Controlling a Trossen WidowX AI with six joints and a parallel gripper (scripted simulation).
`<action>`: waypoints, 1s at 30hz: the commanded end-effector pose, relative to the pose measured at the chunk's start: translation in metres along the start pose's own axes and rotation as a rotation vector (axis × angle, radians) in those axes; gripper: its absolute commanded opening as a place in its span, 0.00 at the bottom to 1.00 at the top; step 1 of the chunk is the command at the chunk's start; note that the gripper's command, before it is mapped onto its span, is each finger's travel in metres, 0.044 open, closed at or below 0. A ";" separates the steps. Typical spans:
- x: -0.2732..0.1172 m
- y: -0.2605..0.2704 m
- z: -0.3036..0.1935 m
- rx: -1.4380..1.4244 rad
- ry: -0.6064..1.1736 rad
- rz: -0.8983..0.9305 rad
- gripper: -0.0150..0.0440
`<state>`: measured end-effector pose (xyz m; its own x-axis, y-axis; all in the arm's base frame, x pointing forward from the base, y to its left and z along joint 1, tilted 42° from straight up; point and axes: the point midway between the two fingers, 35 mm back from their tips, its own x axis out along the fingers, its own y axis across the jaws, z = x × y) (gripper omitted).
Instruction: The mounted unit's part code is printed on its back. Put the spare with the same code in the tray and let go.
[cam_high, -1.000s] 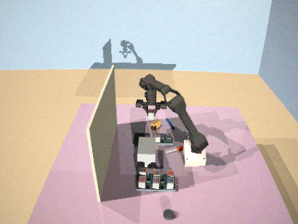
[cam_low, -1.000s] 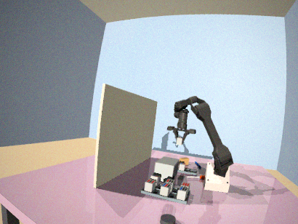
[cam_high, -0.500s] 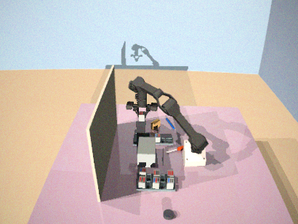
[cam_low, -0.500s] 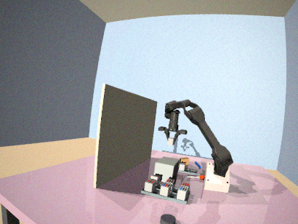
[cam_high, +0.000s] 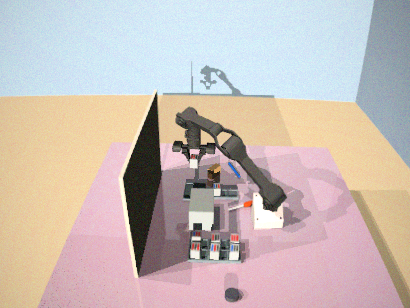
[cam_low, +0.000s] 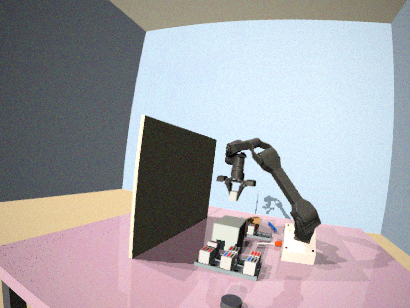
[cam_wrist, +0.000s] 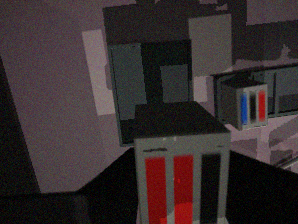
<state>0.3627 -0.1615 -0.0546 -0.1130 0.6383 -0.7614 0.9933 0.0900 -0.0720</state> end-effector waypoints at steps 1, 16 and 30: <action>0.005 0.000 0.000 0.005 0.007 0.001 0.25; 0.017 0.003 0.001 0.005 0.006 0.001 0.25; 0.029 0.004 0.001 0.005 0.006 0.001 0.25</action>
<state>0.3643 -0.1469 -0.0747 -0.1119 0.6378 -0.7620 0.9935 0.0894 -0.0711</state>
